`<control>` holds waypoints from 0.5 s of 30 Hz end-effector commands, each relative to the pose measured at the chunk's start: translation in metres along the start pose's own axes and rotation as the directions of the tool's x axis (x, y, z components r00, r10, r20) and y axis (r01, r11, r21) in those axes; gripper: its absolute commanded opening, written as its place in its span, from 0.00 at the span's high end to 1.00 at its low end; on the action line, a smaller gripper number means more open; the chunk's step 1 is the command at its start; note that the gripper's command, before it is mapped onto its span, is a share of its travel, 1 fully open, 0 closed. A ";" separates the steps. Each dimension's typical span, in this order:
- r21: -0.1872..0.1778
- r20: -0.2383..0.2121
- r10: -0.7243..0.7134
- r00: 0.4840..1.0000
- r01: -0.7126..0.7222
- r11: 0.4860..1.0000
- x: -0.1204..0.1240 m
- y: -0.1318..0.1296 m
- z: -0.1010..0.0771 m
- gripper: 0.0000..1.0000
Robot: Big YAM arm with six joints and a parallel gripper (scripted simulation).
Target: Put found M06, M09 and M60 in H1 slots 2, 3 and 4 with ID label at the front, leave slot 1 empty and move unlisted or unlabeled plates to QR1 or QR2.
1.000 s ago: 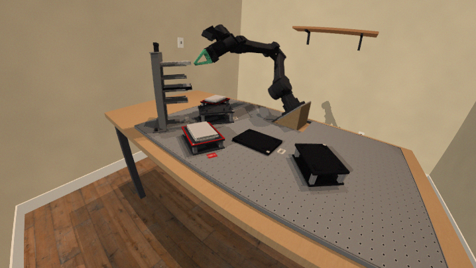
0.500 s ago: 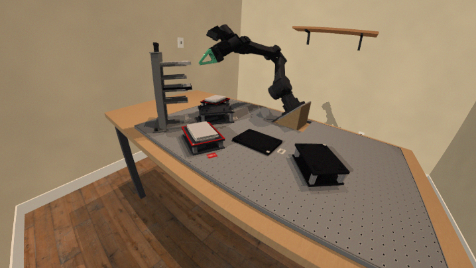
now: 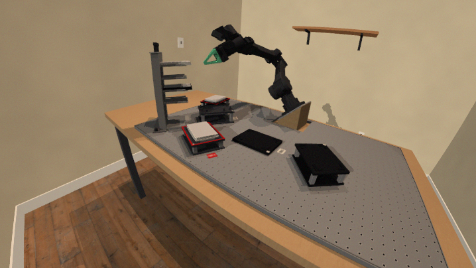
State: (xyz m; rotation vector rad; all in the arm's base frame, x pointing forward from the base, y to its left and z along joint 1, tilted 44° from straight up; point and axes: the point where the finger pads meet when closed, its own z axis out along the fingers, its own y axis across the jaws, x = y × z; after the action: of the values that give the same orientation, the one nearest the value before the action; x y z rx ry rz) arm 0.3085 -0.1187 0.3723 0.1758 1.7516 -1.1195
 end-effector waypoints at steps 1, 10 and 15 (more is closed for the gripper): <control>-0.013 0.019 0.021 1.000 -0.021 1.000 -0.003 -0.001 -0.010 1.00; -0.013 0.019 0.021 1.000 -0.021 1.000 0.004 -0.001 -0.023 1.00; -0.013 0.018 0.021 1.000 -0.021 1.000 0.007 -0.001 -0.027 1.00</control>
State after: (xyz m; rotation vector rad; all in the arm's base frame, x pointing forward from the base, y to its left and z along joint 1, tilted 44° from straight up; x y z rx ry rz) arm 0.2906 -0.1081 0.3652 0.1752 1.7513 -1.1196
